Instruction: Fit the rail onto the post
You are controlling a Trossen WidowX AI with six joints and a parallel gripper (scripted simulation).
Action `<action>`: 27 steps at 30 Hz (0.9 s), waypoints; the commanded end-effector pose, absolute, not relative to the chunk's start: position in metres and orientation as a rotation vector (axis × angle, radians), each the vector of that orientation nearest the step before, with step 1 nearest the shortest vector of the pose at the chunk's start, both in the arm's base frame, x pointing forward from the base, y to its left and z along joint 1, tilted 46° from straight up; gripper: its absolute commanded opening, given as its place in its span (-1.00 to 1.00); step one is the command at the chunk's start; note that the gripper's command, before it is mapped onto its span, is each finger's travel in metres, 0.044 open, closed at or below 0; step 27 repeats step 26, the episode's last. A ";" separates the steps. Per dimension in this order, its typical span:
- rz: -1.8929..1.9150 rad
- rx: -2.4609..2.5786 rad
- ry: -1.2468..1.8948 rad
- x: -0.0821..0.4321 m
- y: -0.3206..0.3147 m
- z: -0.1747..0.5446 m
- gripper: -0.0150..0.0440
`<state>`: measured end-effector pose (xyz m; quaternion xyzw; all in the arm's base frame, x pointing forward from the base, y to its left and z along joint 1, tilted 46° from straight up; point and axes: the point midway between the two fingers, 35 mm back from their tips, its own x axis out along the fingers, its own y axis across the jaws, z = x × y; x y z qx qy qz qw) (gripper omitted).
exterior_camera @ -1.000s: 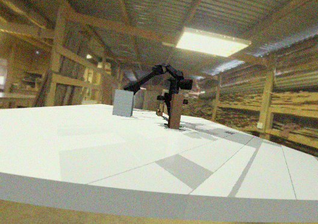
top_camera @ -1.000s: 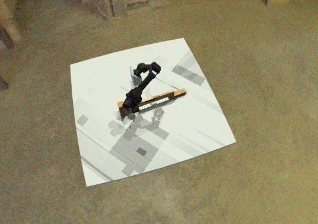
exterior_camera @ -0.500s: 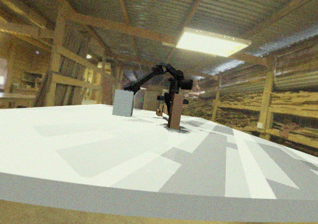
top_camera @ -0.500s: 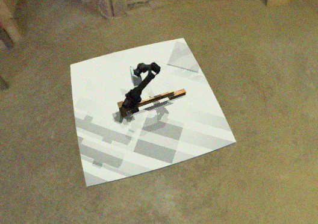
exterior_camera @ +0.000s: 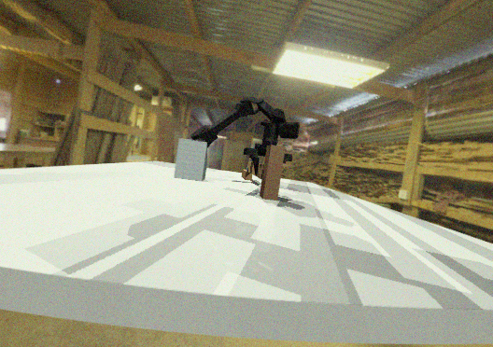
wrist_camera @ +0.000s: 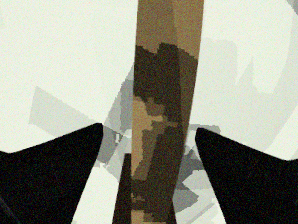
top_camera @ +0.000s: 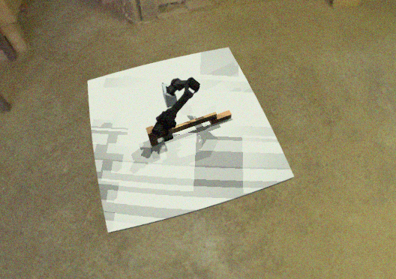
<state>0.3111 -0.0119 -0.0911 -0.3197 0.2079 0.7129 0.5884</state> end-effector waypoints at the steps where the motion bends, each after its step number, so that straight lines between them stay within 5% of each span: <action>1: 1.660 -0.745 0.484 0.311 -0.012 -0.091 0.93; 27: 1.655 -0.751 0.486 0.307 -0.013 -0.049 1.00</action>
